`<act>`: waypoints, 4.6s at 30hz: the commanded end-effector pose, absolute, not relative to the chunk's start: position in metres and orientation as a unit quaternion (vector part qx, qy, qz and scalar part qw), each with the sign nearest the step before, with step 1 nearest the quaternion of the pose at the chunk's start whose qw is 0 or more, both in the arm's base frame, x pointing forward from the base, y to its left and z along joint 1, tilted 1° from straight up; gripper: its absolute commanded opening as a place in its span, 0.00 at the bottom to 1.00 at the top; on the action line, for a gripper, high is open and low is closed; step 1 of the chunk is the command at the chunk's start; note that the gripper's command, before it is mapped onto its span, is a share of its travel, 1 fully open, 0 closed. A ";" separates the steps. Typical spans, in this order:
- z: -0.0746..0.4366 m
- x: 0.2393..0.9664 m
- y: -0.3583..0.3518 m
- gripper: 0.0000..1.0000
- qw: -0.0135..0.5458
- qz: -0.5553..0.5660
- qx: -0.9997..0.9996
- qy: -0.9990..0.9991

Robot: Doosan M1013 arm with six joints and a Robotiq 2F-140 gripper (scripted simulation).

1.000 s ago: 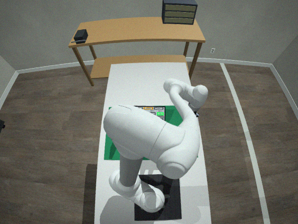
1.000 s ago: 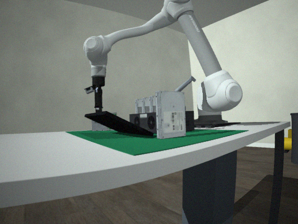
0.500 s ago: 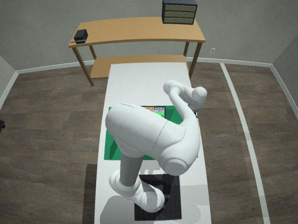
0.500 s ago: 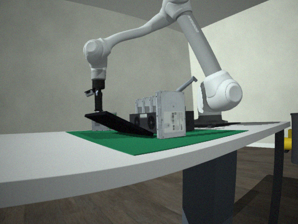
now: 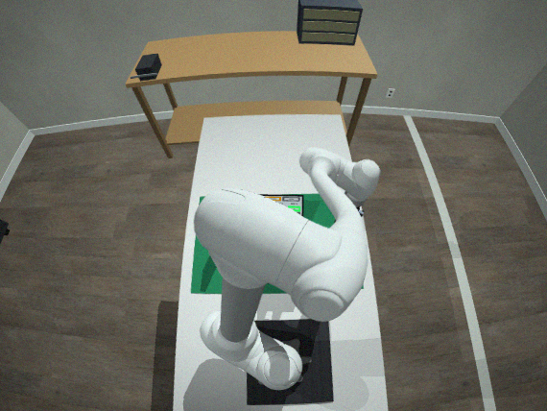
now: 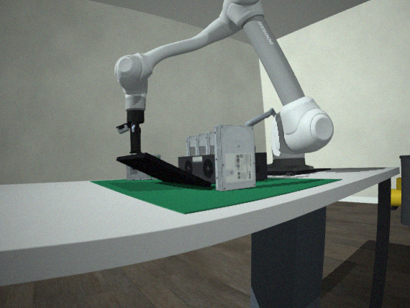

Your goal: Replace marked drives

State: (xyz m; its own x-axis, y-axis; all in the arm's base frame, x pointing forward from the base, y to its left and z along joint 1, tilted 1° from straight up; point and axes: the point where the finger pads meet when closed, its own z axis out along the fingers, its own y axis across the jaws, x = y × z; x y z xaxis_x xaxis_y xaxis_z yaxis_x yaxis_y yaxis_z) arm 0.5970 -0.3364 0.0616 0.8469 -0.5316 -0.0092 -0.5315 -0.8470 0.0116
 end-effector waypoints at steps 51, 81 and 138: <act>0.065 0.597 -0.337 0.10 0.004 -0.005 0.961 -0.277; 0.071 0.598 -0.336 0.10 0.004 -0.005 0.961 -0.277; 0.198 0.599 -0.336 0.10 0.004 -0.005 0.961 -0.277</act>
